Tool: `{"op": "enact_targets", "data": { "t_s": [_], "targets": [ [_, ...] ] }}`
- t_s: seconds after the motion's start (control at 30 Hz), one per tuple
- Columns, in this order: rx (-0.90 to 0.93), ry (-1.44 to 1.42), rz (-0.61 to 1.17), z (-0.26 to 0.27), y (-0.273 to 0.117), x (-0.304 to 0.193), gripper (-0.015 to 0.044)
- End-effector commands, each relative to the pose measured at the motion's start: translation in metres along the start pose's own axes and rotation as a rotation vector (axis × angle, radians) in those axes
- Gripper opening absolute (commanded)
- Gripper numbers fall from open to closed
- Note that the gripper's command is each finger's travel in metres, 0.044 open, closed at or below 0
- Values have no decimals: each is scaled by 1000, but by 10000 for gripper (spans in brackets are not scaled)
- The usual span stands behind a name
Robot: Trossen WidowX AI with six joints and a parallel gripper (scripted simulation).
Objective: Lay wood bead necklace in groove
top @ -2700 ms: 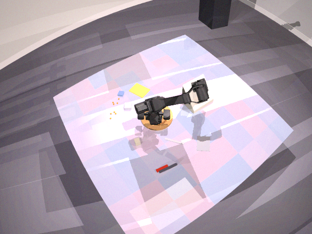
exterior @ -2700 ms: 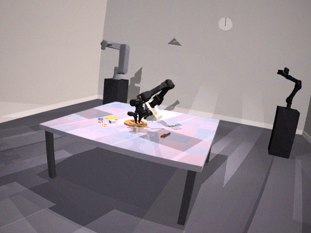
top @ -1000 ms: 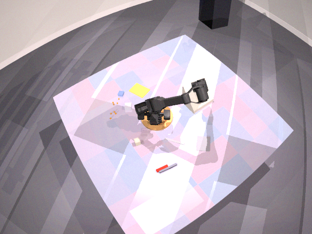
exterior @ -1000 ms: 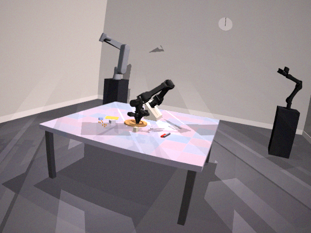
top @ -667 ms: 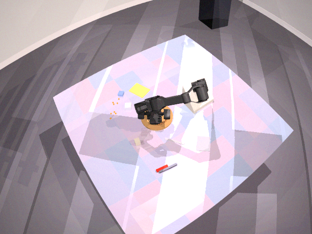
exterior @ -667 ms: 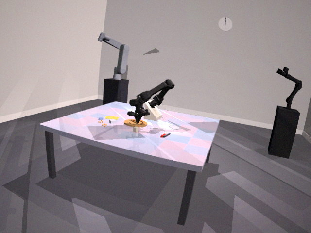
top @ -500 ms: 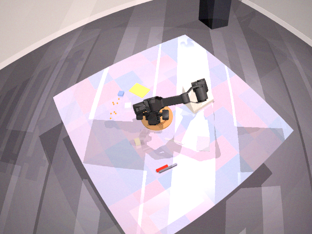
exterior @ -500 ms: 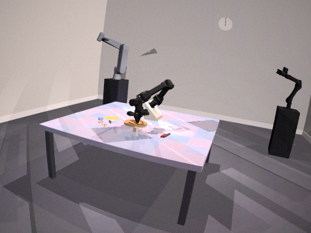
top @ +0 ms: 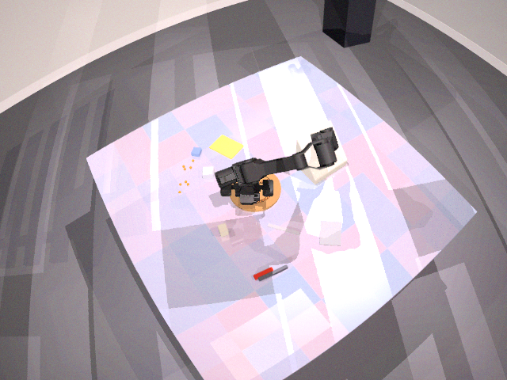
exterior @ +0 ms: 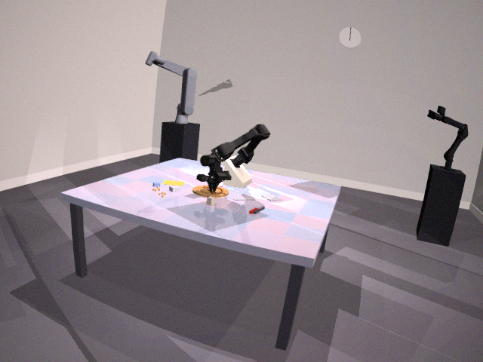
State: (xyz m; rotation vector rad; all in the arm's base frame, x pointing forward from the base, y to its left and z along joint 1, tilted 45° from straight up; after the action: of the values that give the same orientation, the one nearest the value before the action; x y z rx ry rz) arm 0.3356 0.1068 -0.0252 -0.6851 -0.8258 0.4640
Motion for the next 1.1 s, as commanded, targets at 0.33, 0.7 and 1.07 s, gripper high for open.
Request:
{"op": "enact_targets", "data": {
  "t_s": [0.33, 0.7, 1.07],
  "targets": [
    [4, 4, 0, 0, -3, -1, 394],
    [7, 6, 1, 1, -5, -1, 440],
    [7, 6, 1, 1, -5, -1, 440]
  ]
}}
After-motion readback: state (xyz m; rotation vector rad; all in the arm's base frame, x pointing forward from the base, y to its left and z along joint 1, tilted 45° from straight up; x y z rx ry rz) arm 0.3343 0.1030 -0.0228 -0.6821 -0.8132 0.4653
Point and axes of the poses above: the point midway between the two fingers, 35 mm back from their tips, its own y axis out along the fingers, its own z axis across the jaws, x = y × z, the point moved 2 cm from there along -y, back along the fingers, and after that the axes turned 9 degrees about y, right-handed, at the moved point
